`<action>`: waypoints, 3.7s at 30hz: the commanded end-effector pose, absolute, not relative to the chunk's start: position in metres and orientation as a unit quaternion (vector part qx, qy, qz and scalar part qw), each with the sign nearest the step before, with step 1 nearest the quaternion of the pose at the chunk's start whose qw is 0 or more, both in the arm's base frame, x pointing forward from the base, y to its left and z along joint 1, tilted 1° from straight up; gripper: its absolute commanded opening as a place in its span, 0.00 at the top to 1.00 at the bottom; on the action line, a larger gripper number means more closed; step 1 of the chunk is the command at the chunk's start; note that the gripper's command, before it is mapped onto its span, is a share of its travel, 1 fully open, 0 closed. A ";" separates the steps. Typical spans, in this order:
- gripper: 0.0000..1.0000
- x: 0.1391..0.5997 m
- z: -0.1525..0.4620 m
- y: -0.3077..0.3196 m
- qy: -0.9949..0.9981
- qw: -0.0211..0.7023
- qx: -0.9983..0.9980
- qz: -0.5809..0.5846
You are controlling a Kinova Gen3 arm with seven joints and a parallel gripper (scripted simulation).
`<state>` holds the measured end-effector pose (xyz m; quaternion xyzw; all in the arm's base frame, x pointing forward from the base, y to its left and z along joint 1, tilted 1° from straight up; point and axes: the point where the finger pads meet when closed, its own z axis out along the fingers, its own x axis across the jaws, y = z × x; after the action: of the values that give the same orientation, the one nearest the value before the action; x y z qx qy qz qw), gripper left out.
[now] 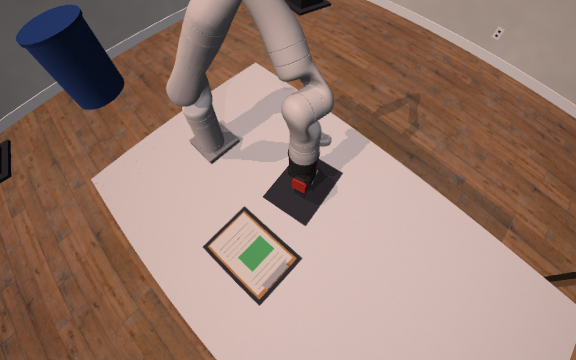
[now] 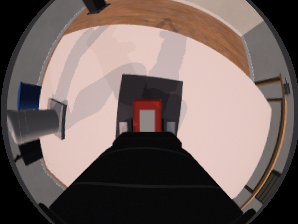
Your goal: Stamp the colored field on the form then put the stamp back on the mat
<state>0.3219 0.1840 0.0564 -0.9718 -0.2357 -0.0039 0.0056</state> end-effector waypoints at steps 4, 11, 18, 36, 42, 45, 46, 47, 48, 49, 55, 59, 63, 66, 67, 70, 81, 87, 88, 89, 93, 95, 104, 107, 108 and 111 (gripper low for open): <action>0.00 0.322 0.057 0.184 -0.236 0.006 -0.972 -0.004; 0.00 0.322 0.056 0.184 -0.236 0.006 -0.972 -0.004; 0.00 0.322 0.056 0.184 -0.236 0.006 -0.972 -0.004; 0.00 0.322 0.056 0.184 -0.236 0.006 -0.972 -0.004; 0.00 0.322 0.056 0.184 -0.236 0.006 -0.972 -0.004; 0.00 0.322 0.056 0.184 -0.236 0.006 -0.972 -0.004; 0.00 0.322 0.056 0.184 -0.236 0.006 -0.972 -0.004; 0.00 0.322 0.056 0.184 -0.236 0.006 -0.972 -0.004; 0.00 0.322 0.056 0.184 -0.236 0.006 -0.972 -0.004; 0.00 0.322 0.056 0.184 -0.236 0.006 -0.972 -0.004; 0.00 0.322 0.056 0.184 -0.236 0.006 -0.972 -0.004; 0.00 0.322 0.056 0.184 -0.236 0.006 -0.972 -0.004; 0.00 0.322 0.056 0.184 -0.236 0.006 -0.972 -0.004; 0.00 0.322 0.056 0.184 -0.236 0.006 -0.972 -0.004; 0.00 0.322 0.056 0.184 -0.236 0.006 -0.972 -0.004; 0.00 0.322 0.056 0.184 -0.236 0.006 -0.972 -0.004; 0.00 0.322 0.056 0.184 -0.236 0.006 -0.972 -0.004; 0.41 0.322 0.056 0.184 -0.236 0.006 -0.972 -0.004; 0.41 0.322 0.056 0.184 -0.236 0.006 -0.972 -0.004; 0.41 0.322 0.056 0.184 -0.236 0.006 -0.972 -0.004; 0.41 0.322 0.056 0.184 -0.236 0.006 -0.972 -0.004; 0.41 0.322 0.056 0.184 -0.236 0.006 -0.972 -0.004; 0.41 0.322 0.056 0.184 -0.236 0.006 -0.972 -0.004; 0.41 0.322 0.056 0.184 -0.236 0.006 -0.972 -0.004; 0.41 0.322 0.056 0.184 -0.236 0.006 -0.972 -0.004; 0.41 0.322 0.056 0.184 -0.236 0.006 -0.972 -0.004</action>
<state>0.3218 0.1839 0.0551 -0.9718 -0.2357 -0.0038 0.0055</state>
